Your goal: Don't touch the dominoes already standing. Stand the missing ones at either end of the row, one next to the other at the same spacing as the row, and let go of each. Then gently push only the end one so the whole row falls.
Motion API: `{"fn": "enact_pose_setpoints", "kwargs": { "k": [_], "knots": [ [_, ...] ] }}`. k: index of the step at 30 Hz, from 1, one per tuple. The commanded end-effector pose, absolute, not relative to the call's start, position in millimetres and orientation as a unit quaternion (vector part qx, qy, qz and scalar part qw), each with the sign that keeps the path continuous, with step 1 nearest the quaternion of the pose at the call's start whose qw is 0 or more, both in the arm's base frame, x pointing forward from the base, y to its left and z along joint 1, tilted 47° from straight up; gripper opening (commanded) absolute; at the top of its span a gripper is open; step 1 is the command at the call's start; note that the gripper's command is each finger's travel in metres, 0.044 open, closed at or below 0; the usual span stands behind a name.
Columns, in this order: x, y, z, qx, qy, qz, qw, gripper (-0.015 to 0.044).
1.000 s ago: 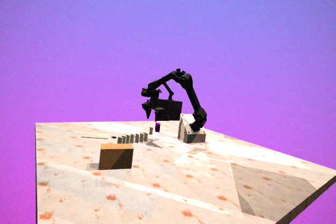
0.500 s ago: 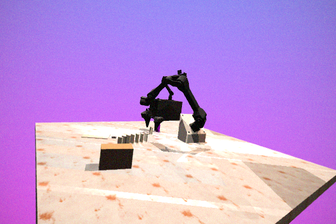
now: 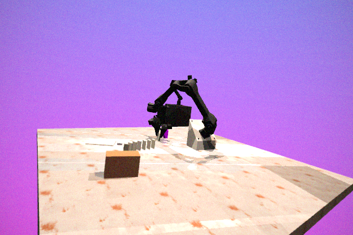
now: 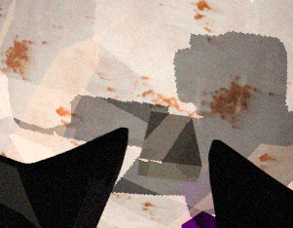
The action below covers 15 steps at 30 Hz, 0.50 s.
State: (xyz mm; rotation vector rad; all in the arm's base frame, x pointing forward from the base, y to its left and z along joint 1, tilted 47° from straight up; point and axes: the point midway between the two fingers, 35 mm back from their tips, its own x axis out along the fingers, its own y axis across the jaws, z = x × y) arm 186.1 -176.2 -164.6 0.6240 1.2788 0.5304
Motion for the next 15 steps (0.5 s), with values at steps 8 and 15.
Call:
{"fn": "enact_pose_setpoints", "kwargs": {
  "k": [8,15],
  "knots": [
    [187,-176,-165,0.286,0.578,0.239,0.726,0.0107],
    [182,-208,-140,0.284,0.58,0.238,0.726,0.0107]
  ]
}}
